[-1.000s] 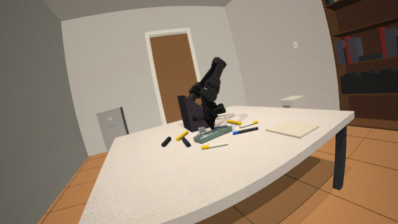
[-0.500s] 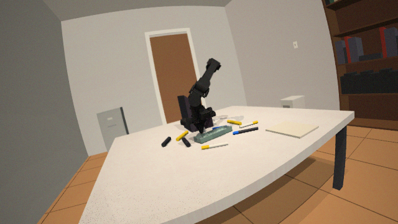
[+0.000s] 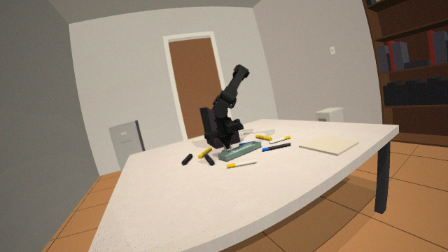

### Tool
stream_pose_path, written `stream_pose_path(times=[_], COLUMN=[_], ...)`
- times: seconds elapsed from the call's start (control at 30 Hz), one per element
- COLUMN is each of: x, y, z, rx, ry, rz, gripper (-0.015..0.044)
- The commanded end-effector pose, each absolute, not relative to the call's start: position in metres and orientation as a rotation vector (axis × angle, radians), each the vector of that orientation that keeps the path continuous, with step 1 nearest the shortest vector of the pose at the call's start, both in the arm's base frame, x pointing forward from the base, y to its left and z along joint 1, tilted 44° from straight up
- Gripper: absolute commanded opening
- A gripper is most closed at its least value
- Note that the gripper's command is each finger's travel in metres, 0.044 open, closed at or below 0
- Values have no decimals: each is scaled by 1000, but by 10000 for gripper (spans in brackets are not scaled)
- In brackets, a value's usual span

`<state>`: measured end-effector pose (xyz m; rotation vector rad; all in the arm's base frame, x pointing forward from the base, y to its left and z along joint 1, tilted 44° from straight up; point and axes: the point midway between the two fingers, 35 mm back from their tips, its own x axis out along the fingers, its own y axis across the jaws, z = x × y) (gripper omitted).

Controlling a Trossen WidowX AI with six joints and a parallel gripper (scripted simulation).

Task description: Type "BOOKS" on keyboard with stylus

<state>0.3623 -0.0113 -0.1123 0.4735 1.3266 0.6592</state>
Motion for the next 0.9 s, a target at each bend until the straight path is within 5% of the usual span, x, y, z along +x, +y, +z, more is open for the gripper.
stream_pose_path(times=[0.0, 0.87], x=[339, 325], y=[1, 62], z=[-105, -50], rx=[482, 486], ry=[1335, 1335], rz=[659, 662], gripper=[0, 0])
